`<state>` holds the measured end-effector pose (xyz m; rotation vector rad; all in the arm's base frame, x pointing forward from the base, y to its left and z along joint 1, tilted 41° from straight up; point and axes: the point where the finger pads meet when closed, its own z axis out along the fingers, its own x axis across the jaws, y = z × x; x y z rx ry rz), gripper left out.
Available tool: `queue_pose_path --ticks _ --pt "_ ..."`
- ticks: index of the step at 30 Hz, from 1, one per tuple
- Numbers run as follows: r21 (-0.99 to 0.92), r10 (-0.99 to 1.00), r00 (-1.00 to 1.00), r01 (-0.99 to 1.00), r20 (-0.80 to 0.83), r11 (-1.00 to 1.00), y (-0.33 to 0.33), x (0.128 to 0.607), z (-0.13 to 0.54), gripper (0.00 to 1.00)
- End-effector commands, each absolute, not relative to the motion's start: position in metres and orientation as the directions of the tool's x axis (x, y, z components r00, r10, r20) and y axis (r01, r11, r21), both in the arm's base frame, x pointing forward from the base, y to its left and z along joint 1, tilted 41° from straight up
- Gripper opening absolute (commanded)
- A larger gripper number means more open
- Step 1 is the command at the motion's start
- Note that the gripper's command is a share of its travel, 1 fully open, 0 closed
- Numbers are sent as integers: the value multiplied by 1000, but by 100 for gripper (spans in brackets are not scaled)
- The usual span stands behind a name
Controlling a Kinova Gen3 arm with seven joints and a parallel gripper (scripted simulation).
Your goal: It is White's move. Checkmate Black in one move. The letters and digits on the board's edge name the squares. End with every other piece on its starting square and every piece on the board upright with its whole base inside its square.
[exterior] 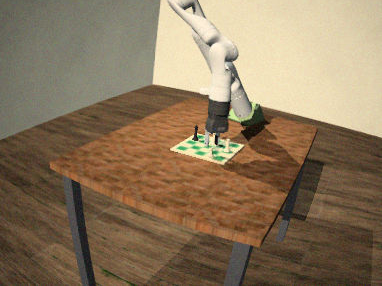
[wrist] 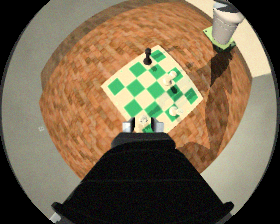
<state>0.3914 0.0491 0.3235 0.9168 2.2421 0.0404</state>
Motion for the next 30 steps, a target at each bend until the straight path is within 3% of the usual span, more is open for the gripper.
queue_pose_path --ticks 1,30 --pt "283 627 -498 601 -599 748 51 394 324 73" --pt "283 626 -501 598 -598 750 45 413 300 73"
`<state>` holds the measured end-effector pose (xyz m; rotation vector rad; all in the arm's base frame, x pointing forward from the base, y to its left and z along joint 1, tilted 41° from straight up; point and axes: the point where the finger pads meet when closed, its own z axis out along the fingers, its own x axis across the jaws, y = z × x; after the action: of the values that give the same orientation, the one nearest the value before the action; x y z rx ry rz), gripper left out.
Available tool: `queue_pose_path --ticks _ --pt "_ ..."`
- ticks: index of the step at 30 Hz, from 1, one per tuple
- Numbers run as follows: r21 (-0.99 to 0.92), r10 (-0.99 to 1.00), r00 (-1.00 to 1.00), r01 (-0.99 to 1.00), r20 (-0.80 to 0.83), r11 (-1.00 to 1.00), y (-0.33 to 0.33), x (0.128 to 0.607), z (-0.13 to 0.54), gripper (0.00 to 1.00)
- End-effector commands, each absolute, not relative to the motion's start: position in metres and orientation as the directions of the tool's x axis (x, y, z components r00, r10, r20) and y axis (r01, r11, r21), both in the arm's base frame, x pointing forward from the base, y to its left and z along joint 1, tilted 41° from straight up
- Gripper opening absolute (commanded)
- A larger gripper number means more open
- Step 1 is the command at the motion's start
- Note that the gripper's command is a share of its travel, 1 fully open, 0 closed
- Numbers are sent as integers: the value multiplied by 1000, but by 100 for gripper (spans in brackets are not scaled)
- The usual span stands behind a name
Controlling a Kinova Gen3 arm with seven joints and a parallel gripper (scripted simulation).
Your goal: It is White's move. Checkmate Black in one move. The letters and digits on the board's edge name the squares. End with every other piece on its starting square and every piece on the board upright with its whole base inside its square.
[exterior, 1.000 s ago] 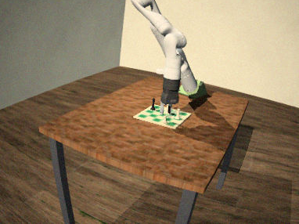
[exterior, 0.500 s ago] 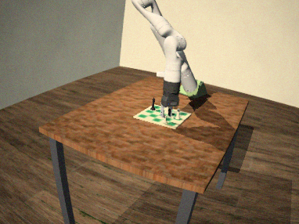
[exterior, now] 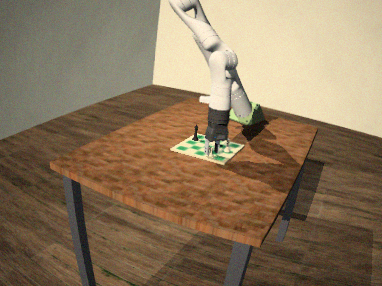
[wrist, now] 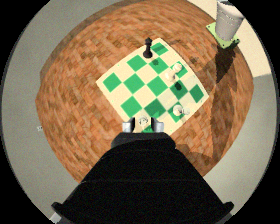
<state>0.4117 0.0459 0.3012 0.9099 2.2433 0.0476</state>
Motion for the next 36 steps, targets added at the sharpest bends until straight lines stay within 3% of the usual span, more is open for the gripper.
queue_pose_path --ticks 1,35,36 --pt "284 626 -500 598 -598 749 45 413 300 73" --pt "284 626 -500 598 -598 749 45 413 300 73" --pt "284 626 -500 598 -598 749 45 413 300 0"
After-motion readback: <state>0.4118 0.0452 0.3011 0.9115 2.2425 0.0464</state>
